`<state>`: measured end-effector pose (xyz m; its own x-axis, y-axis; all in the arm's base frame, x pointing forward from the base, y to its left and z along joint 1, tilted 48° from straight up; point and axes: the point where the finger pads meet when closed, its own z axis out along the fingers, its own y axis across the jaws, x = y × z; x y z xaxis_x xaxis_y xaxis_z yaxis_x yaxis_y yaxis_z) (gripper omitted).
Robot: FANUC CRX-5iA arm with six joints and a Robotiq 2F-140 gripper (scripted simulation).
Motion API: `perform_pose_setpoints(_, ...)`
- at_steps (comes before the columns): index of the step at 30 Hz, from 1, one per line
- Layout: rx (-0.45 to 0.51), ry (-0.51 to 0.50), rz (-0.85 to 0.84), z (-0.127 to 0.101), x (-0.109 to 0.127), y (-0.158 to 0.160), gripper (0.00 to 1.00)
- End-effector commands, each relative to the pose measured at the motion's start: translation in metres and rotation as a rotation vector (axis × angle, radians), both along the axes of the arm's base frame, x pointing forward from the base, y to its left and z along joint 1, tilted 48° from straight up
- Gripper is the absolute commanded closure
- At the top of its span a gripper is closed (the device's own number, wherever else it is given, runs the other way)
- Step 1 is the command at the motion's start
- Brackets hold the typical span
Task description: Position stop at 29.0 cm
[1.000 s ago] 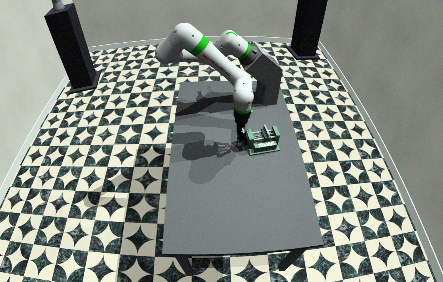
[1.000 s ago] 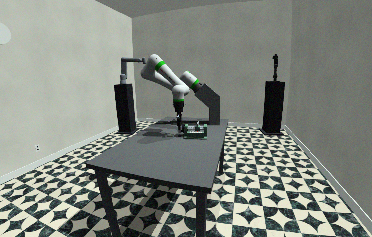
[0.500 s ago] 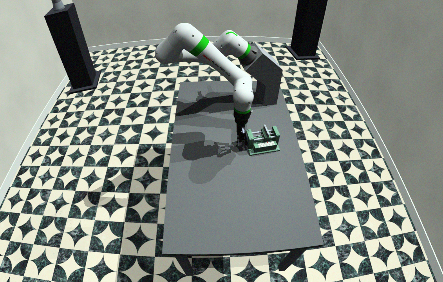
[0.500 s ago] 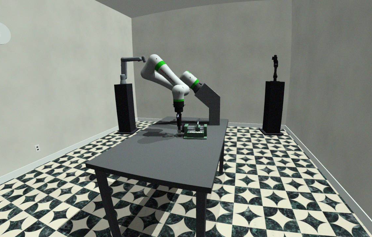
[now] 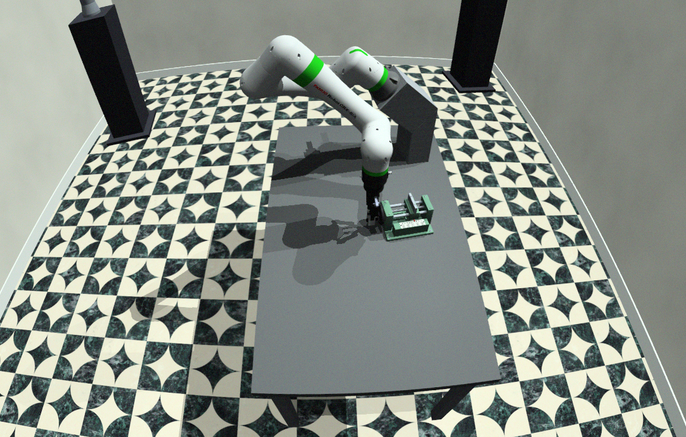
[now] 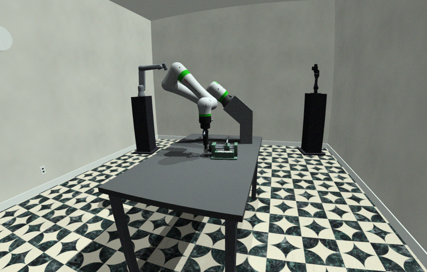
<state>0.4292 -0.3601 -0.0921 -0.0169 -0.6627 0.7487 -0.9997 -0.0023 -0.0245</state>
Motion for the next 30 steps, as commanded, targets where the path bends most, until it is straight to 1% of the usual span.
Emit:
perform_pose_setpoints(1, 0.0, 0.0, 0.0, 0.0, -0.0004, 0.0002, 0.96)
perform_pose_setpoints(30, 0.0, 0.0, 0.0, 0.0009, -0.0087, 0.0014, 0.96)
